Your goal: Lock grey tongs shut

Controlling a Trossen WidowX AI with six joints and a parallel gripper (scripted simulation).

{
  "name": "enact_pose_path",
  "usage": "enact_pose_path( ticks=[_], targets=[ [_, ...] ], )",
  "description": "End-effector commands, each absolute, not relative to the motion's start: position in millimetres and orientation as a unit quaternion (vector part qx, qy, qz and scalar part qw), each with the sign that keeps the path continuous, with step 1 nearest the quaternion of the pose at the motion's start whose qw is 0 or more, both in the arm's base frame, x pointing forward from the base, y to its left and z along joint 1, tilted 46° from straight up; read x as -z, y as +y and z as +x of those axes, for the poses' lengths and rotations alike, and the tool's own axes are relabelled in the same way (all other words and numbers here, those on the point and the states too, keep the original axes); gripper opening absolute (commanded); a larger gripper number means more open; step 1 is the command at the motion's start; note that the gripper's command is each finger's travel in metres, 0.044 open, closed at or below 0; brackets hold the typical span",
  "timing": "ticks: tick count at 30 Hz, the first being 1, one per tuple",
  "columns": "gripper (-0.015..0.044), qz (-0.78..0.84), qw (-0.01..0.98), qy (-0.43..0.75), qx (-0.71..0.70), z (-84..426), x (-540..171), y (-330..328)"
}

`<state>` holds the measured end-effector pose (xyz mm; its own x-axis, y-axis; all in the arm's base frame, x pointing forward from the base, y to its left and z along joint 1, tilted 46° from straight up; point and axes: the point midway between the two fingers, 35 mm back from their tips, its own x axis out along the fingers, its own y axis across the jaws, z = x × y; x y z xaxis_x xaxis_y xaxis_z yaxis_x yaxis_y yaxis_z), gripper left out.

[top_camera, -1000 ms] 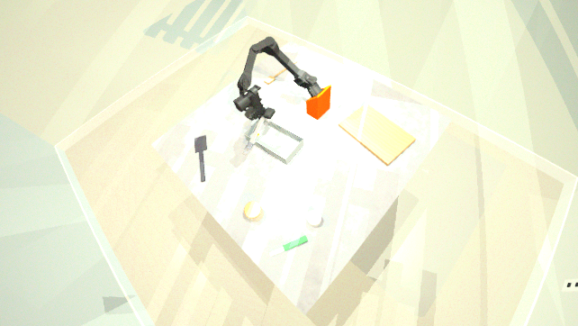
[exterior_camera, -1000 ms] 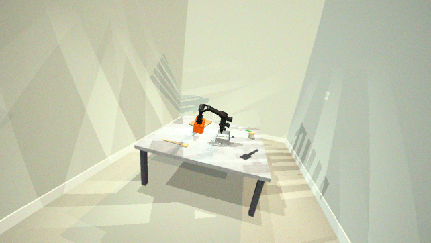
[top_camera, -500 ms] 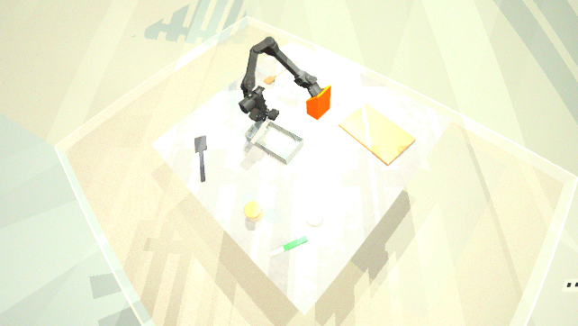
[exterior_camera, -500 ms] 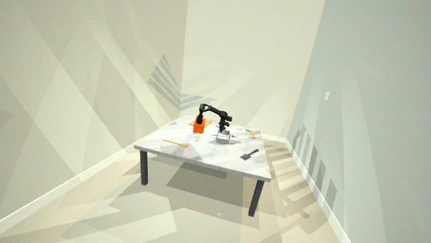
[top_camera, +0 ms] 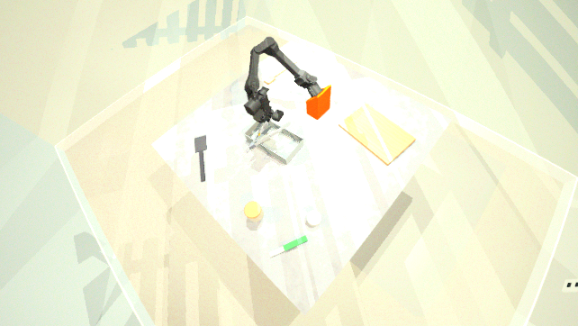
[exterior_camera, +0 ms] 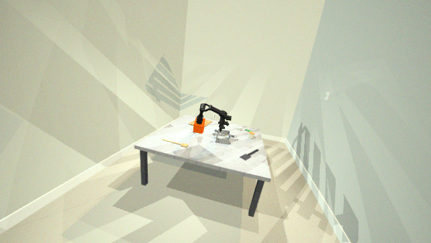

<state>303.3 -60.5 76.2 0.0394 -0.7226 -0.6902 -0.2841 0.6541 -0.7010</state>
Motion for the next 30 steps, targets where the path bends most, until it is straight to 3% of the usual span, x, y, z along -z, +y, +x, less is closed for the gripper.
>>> enact_pose_path(
  ticks=[1,25,30],
  targets=[
    [-0.0150,-0.374,0.616,0.670,0.179,302.0,-73.3,-58.5],
    [-0.0150,-0.376,0.615,0.670,0.178,302.8,-75.2,-59.8],
    [-0.0019,-0.374,0.617,0.670,0.175,305.3,-94.8,-35.6]
  ],
)
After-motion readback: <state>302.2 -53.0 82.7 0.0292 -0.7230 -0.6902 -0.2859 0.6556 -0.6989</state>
